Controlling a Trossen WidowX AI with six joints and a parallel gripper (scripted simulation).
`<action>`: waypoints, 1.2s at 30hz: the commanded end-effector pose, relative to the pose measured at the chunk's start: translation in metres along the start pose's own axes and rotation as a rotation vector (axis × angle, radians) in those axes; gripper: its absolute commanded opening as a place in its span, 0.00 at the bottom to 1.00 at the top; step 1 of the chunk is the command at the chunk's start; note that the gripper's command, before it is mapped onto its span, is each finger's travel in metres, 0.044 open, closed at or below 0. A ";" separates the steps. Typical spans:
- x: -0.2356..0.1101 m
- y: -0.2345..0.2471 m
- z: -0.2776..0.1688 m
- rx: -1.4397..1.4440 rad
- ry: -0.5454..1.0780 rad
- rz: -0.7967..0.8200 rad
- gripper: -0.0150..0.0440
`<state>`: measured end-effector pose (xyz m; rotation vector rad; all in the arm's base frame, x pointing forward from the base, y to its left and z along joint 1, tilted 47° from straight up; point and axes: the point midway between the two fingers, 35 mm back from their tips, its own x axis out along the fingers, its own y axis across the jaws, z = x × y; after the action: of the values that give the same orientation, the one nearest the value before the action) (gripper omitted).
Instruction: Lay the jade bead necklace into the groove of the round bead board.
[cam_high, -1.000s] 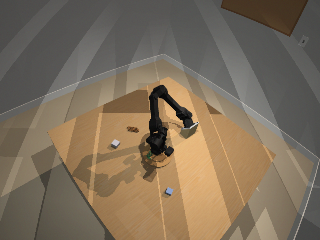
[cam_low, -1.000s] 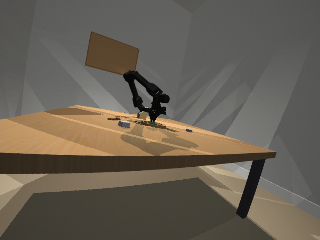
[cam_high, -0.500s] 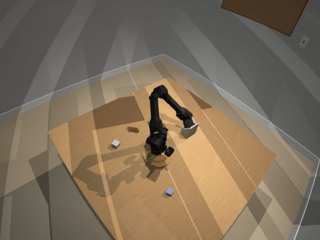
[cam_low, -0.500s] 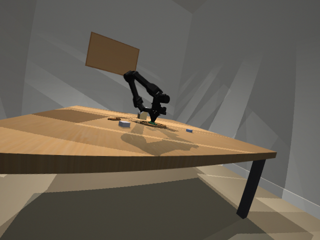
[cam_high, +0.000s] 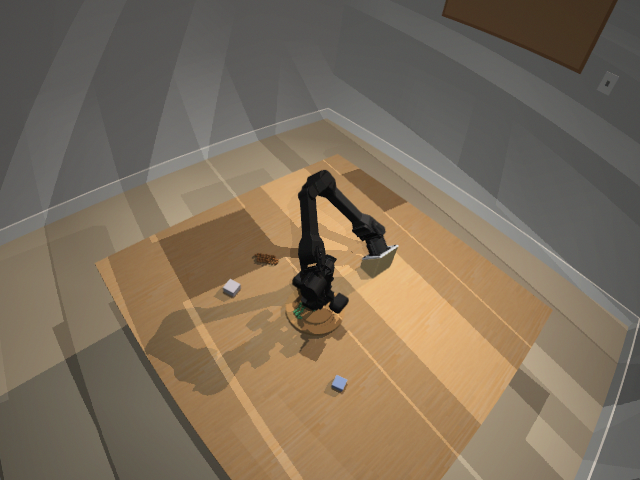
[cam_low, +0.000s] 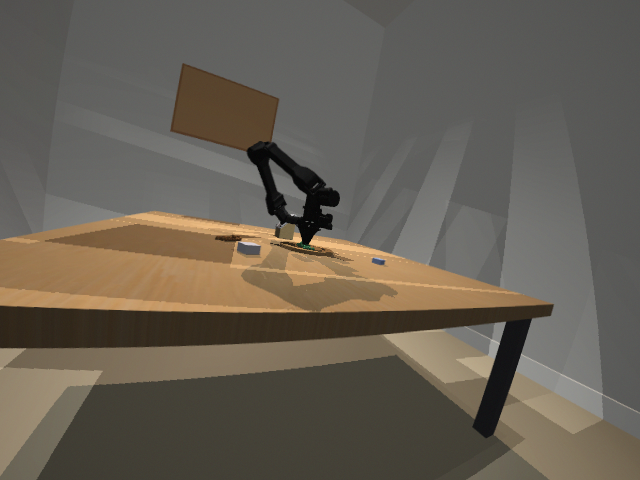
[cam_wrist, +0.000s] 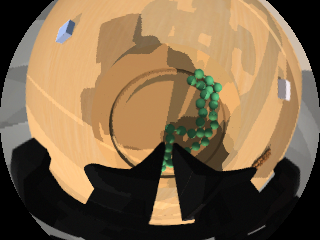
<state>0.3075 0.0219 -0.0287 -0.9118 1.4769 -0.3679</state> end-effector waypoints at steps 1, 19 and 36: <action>-0.004 0.000 0.000 -0.002 0.000 -0.001 0.25; -0.014 -0.009 -0.008 -0.009 0.003 -0.006 0.25; -0.014 -0.044 -0.038 -0.011 0.005 -0.008 0.25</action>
<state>0.2877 -0.0024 0.0133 -0.9161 1.4831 -0.3692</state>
